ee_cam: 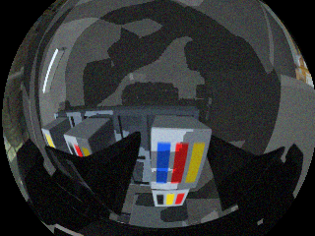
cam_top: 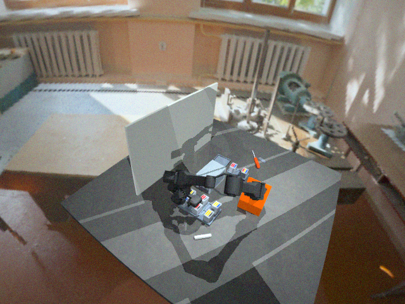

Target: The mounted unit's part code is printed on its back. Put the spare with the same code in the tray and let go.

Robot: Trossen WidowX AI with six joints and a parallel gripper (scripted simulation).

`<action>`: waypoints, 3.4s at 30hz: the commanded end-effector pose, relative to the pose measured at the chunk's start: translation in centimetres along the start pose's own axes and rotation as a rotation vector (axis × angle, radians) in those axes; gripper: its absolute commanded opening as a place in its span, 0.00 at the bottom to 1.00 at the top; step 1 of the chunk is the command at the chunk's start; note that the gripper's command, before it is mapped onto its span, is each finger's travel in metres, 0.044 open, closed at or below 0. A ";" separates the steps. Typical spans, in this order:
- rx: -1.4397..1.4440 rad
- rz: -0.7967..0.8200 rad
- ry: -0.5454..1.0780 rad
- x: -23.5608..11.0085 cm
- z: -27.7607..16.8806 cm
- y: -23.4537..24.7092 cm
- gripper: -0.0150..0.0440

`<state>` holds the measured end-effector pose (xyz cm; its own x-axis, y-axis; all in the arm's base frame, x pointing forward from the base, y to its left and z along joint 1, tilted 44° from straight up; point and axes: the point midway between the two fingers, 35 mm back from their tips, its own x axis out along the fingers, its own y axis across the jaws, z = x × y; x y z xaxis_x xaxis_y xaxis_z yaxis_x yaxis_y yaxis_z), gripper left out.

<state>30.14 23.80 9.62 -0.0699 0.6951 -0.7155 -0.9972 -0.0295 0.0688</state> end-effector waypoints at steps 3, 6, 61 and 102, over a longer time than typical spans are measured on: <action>0.007 0.000 0.006 0.1 -0.2 0.0 0.76; 0.007 0.000 0.006 0.1 -0.2 0.0 0.76; 0.016 -0.004 0.016 -8.2 -0.3 -0.3 0.25; 0.022 -0.024 0.081 -16.6 -16.1 -7.9 0.25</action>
<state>38.07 3.00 11.42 -0.0535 0.6454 -0.7620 -0.9972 0.0048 0.0741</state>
